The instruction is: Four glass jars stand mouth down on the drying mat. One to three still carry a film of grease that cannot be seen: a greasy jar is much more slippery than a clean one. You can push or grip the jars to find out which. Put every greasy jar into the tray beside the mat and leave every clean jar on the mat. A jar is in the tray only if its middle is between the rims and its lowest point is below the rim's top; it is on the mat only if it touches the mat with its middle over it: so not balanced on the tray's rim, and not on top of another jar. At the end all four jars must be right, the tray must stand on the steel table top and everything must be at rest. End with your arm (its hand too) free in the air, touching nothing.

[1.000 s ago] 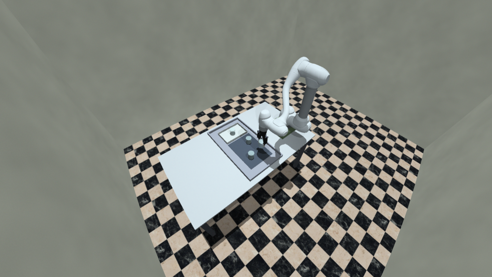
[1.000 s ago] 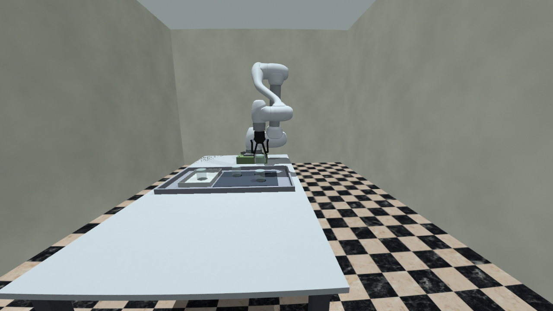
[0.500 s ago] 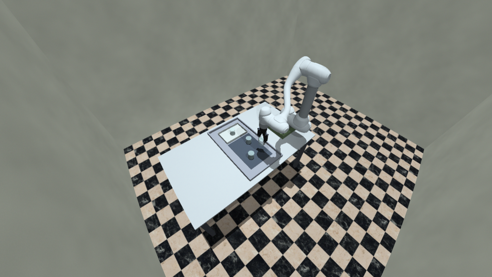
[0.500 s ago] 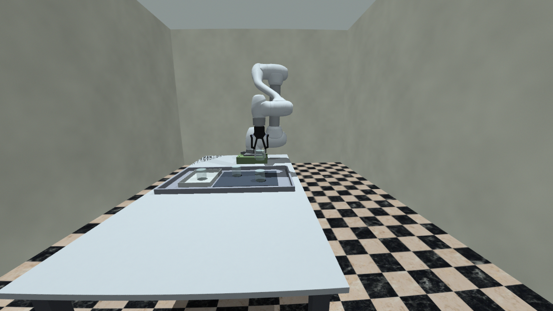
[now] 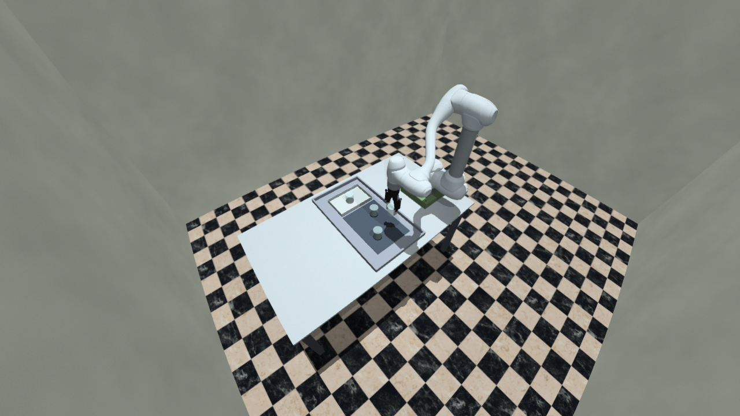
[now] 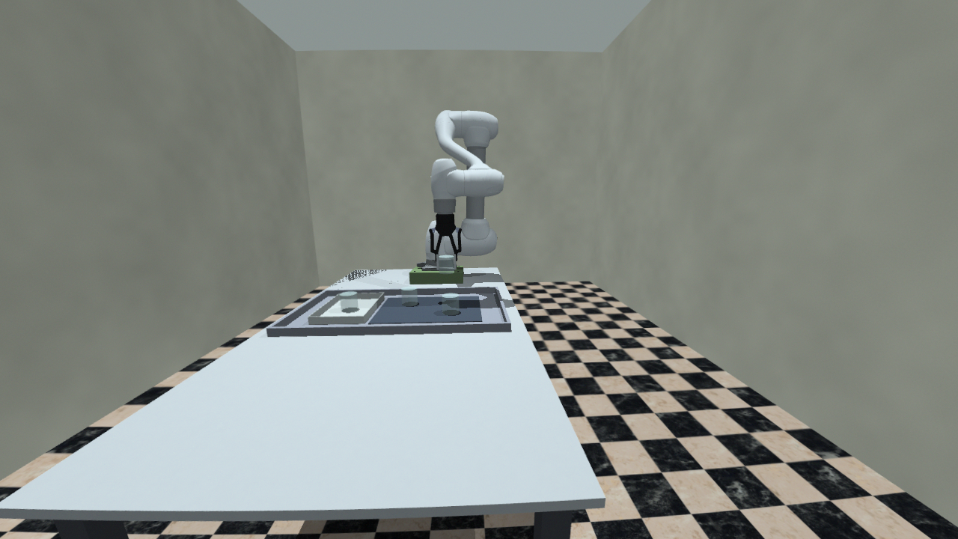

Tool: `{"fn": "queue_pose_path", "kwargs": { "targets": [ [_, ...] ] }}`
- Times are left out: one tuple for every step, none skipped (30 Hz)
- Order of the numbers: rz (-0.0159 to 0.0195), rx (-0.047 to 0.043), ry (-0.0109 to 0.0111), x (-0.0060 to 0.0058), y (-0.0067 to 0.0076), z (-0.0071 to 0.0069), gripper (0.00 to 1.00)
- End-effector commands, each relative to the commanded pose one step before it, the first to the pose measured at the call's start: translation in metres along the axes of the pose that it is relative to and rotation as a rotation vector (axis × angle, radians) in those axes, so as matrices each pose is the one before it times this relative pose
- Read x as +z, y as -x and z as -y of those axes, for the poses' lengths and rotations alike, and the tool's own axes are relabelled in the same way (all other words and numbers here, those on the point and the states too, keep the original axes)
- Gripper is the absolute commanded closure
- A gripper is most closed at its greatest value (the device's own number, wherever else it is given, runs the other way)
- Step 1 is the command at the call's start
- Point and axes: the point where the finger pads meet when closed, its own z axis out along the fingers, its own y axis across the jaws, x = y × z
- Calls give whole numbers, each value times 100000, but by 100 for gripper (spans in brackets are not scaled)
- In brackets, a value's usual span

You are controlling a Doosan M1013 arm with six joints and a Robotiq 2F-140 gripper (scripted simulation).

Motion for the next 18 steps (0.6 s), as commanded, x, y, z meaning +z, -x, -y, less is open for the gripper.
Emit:
{"fn": "queue_pose_path", "kwargs": {
  "targets": [
    [-2,-27,46,-10,524,1124,100],
    [0,0,0,0,138,301,100],
    [0,0,0,0,0,0,100],
    [0,0,0,0,0,0,100],
    [0,0,0,0,138,301,100],
    [0,0,0,0,138,301,100],
    [0,0,0,0,138,301,100],
    [0,0,0,0,138,301,100],
    [0,0,0,0,138,301,100],
    [0,0,0,0,138,301,100],
    [0,0,0,0,138,301,100],
    [0,0,0,0,138,301,100],
    [0,0,0,0,138,301,100],
    [0,0,0,0,138,301,100],
    [0,0,0,0,138,301,100],
    [0,0,0,0,138,301,100],
    [0,0,0,0,138,301,100],
    [0,0,0,0,138,301,100]
  ]
}}
